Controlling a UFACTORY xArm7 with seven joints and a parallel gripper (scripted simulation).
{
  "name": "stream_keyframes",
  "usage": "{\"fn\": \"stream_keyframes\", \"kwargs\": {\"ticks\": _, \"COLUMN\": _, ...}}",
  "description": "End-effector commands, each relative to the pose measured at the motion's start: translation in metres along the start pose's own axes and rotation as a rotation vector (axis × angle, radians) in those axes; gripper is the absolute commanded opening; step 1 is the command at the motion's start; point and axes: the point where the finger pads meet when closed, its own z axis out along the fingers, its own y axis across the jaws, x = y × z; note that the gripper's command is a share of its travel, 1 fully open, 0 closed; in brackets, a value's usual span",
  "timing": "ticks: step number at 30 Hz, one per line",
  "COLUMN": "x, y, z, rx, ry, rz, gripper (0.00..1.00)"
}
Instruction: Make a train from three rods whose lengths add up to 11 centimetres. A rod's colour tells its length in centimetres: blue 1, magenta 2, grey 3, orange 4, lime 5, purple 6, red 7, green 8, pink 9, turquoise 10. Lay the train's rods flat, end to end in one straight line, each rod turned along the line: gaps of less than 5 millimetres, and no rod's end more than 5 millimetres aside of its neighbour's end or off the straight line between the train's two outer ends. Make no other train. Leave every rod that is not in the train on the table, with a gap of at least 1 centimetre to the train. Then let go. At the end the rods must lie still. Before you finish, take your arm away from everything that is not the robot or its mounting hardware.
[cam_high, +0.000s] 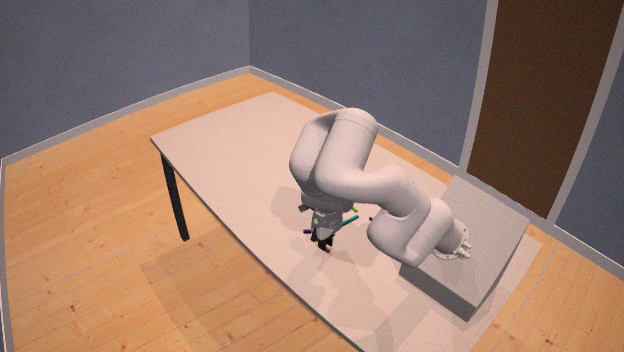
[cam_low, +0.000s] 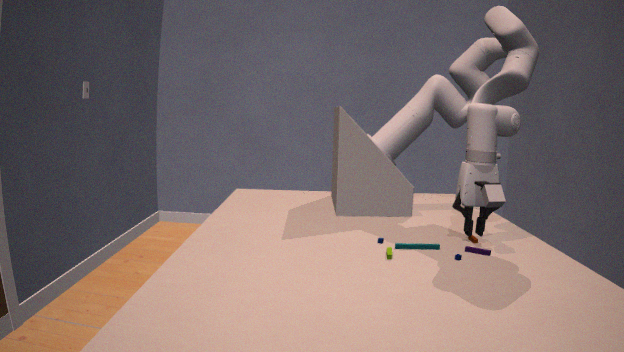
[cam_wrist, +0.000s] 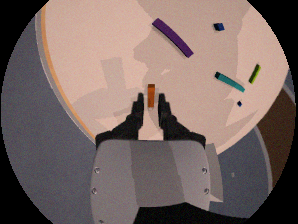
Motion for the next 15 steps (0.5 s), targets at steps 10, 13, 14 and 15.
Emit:
{"fn": "stream_keyframes", "kwargs": {"ticks": 10, "x": 0.0014, "y": 0.0005, "z": 0.0001, "rx": -0.001, "ry": 0.004, "rz": 0.001, "gripper": 0.24}}
{"fn": "stream_keyframes", "kwargs": {"ticks": 13, "x": 0.0014, "y": 0.0005, "z": 0.0018, "rx": -0.001, "ry": 0.004, "rz": 0.001, "gripper": 0.24}}
{"fn": "stream_keyframes", "kwargs": {"ticks": 14, "x": 0.0014, "y": 0.0005, "z": 0.0025, "rx": -0.001, "ry": 0.004, "rz": 0.001, "gripper": 0.24}}
{"fn": "stream_keyframes", "kwargs": {"ticks": 15, "x": 0.0014, "y": 0.0005, "z": 0.0033, "rx": -0.001, "ry": 0.004, "rz": 0.001, "gripper": 0.24}}
